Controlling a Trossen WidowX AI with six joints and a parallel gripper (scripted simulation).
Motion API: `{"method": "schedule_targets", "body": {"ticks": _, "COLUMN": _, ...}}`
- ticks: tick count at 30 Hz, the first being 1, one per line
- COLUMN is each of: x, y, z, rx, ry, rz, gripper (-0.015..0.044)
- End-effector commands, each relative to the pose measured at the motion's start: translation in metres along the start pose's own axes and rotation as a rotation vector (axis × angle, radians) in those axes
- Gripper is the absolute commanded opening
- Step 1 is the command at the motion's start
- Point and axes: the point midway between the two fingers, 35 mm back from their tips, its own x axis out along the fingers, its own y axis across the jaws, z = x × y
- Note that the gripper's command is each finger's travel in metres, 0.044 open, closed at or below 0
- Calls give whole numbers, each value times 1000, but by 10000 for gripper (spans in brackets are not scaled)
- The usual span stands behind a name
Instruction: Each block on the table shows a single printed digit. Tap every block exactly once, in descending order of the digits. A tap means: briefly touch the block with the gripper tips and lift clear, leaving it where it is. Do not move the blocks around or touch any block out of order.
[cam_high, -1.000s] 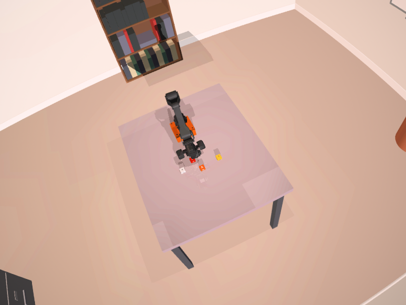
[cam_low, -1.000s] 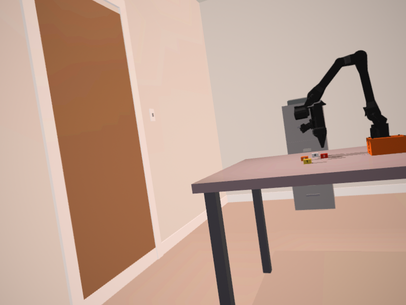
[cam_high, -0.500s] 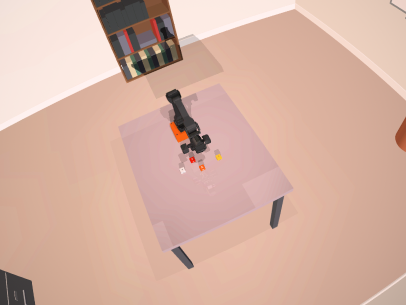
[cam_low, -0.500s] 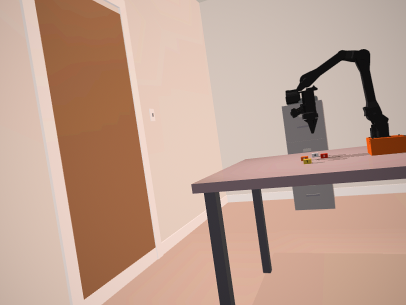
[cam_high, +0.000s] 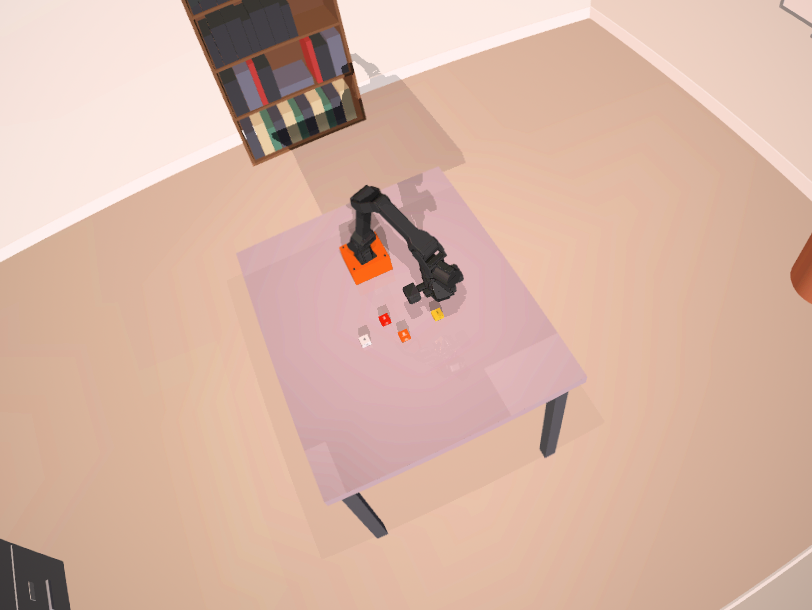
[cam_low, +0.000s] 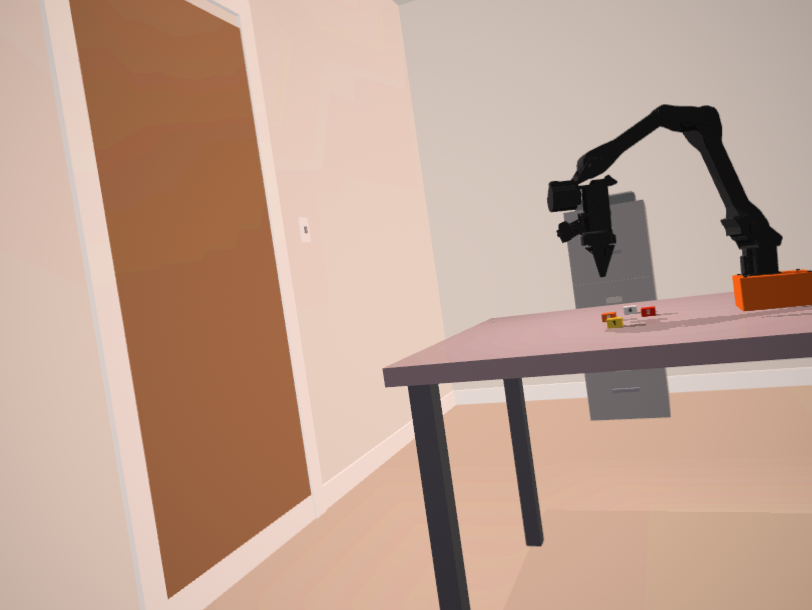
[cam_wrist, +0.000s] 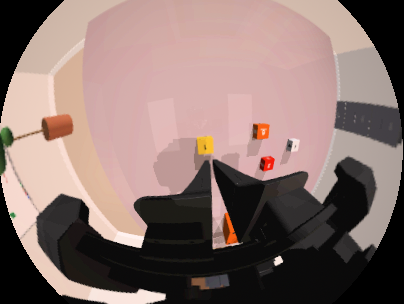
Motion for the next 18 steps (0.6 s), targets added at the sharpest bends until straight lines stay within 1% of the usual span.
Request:
{"method": "schedule_targets", "body": {"ticks": 1, "x": 55, "y": 0, "z": -6, "rx": 7, "ry": 26, "rz": -9, "gripper": 20}}
{"method": "schedule_targets", "body": {"ticks": 3, "x": 68, "y": -1, "z": -7, "rx": 7, "ry": 26, "rz": -9, "gripper": 20}}
{"method": "schedule_targets", "body": {"ticks": 10, "x": 69, "y": -1, "z": -7, "rx": 7, "ry": 26, "rz": -9, "gripper": 20}}
{"method": "schedule_targets", "body": {"ticks": 18, "x": 82, "y": -1, "z": -7, "rx": 7, "ry": 26, "rz": -9, "gripper": 20}}
